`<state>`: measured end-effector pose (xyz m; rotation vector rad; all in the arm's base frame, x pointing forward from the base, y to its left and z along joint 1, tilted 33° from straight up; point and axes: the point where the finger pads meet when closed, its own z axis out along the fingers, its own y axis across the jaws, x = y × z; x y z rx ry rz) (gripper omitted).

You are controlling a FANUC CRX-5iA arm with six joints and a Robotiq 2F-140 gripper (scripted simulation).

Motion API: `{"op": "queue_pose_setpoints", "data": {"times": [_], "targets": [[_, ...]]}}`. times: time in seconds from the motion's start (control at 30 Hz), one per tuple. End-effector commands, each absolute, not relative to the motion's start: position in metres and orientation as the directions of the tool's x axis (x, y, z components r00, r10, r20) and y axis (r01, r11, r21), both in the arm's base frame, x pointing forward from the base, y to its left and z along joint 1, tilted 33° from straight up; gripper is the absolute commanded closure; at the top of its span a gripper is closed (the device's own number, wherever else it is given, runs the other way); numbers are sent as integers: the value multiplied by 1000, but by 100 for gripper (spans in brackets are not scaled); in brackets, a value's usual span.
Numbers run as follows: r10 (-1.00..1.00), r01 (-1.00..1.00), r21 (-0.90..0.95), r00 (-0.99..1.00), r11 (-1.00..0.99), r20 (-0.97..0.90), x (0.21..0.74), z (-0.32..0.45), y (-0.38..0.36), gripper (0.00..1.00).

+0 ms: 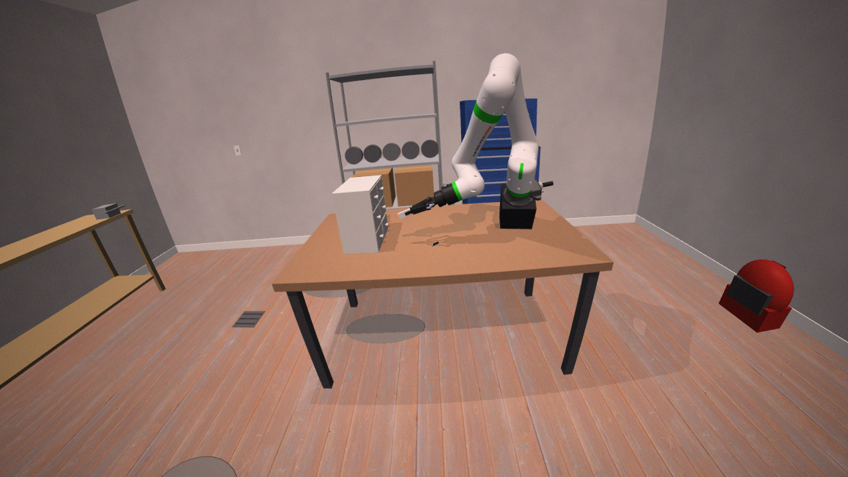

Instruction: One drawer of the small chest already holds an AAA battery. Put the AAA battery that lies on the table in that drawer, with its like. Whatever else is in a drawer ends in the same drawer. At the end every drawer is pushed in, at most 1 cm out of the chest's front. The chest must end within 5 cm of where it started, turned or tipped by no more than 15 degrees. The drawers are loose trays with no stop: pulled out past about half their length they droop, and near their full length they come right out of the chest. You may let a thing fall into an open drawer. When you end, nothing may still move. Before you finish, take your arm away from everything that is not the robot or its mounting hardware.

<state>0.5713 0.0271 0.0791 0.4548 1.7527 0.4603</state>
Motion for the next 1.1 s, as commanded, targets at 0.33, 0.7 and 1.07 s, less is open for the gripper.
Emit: {"op": "queue_pose_setpoints", "data": {"times": [0.33,0.7,1.07], "targets": [[532,64,531,-204,845,-822,572,77,26,80],[532,64,531,-204,845,-822,572,77,26,80],[532,64,531,-204,845,-822,575,74,28,80]]}}
